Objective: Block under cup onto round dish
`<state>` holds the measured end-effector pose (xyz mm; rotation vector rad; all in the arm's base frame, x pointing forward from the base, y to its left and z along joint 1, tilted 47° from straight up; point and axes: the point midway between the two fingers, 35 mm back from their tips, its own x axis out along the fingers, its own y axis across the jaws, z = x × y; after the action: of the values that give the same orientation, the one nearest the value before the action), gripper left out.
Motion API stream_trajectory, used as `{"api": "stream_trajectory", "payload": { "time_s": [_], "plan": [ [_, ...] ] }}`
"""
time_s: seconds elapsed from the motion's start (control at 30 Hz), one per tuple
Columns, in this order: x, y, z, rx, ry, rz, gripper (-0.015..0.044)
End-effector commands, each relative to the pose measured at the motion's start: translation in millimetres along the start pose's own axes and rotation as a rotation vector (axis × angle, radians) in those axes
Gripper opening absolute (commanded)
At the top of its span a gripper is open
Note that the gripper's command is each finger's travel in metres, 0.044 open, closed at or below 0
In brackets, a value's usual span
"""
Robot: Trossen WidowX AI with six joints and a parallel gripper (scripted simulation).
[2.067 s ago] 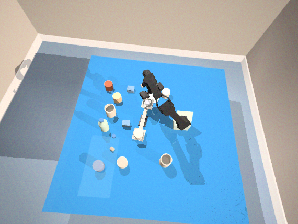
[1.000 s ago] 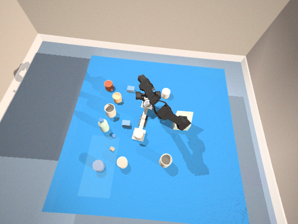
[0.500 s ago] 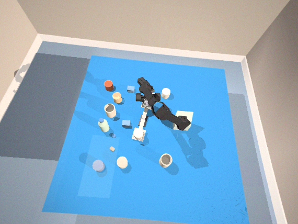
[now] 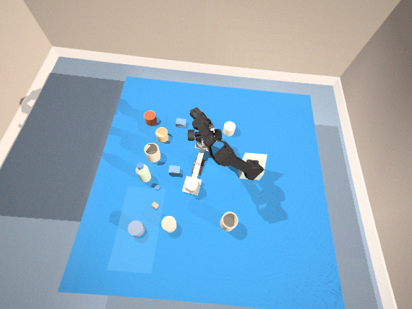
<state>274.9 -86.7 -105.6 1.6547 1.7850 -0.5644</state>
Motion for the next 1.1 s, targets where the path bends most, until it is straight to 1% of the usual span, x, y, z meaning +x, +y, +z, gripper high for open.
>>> {"api": "stream_trajectory", "payload": {
  "time_s": [0.0,0.1,0.57,0.77,1.07],
  "plan": [
    [0.3,0.3,0.1,0.005,0.0,0.002,0.0082],
    [-8.8,1.4,1.2,0.005,-0.001,0.002,0.0003],
    [-94.2,-0.1,1.0,0.006,-0.004,0.0,0.0],
    [-90.9,-2.8,6.1,0.01,-0.004,0.001,0.0],
    [-49.2,-28.0,50.2,0.027,-0.004,0.005,0.0]
  ]
}}
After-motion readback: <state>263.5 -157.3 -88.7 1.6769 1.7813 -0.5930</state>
